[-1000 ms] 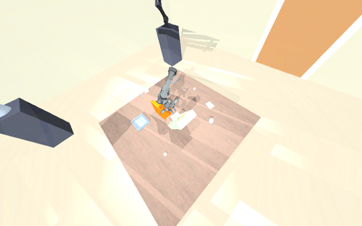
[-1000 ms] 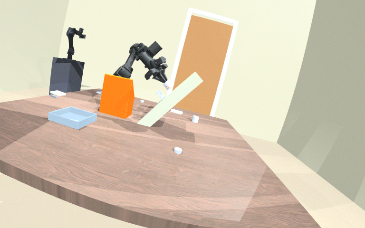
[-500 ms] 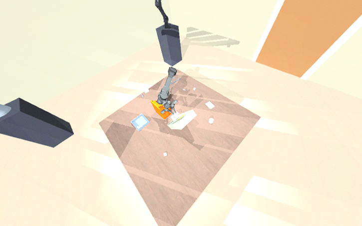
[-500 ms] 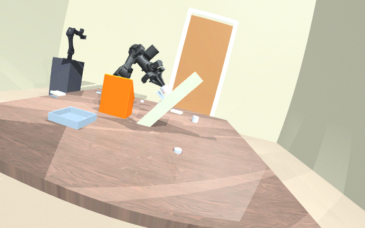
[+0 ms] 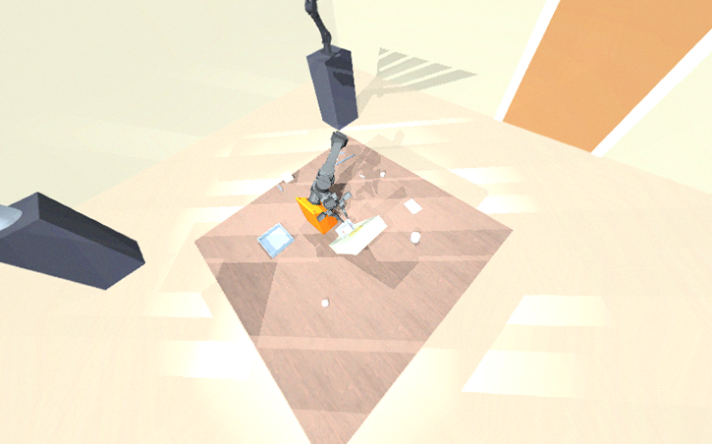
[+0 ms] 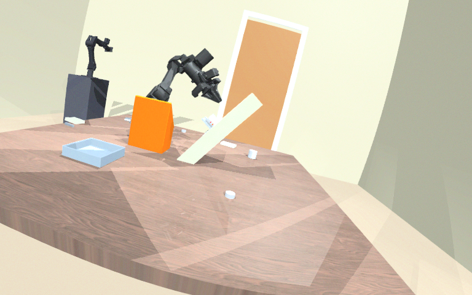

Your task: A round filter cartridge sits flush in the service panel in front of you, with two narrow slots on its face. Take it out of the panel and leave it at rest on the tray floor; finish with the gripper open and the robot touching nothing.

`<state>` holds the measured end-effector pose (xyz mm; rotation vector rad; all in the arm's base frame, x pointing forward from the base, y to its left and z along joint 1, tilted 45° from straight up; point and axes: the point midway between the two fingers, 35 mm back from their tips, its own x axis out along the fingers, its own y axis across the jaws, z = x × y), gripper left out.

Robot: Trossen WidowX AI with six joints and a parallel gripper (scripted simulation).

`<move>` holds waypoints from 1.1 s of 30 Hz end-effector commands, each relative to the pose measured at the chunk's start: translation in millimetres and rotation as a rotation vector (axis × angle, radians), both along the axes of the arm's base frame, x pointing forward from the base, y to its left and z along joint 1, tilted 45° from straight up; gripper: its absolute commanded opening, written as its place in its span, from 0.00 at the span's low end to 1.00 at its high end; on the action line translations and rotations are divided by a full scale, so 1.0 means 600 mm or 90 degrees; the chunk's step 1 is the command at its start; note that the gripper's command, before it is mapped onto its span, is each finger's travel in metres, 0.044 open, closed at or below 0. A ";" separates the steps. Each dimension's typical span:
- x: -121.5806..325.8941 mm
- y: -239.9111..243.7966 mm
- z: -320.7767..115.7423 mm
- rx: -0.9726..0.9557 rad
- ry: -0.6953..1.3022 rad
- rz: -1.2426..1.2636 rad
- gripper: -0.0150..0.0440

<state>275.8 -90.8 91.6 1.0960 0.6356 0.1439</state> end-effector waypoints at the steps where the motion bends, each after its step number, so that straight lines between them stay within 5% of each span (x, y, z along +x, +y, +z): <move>1: 0.014 -0.020 0.020 0.005 0.003 0.002 0.43; 3: 0.014 -0.020 0.020 0.005 0.003 0.002 0.43; 14: 0.016 -0.113 0.118 -0.010 -0.009 -0.001 0.92; 18: 0.004 -0.068 0.063 -0.062 0.025 0.080 0.77; 24: -0.052 0.037 -0.035 -0.152 0.074 0.309 0.77; 33: -0.049 0.046 -0.046 -0.155 0.076 0.317 0.77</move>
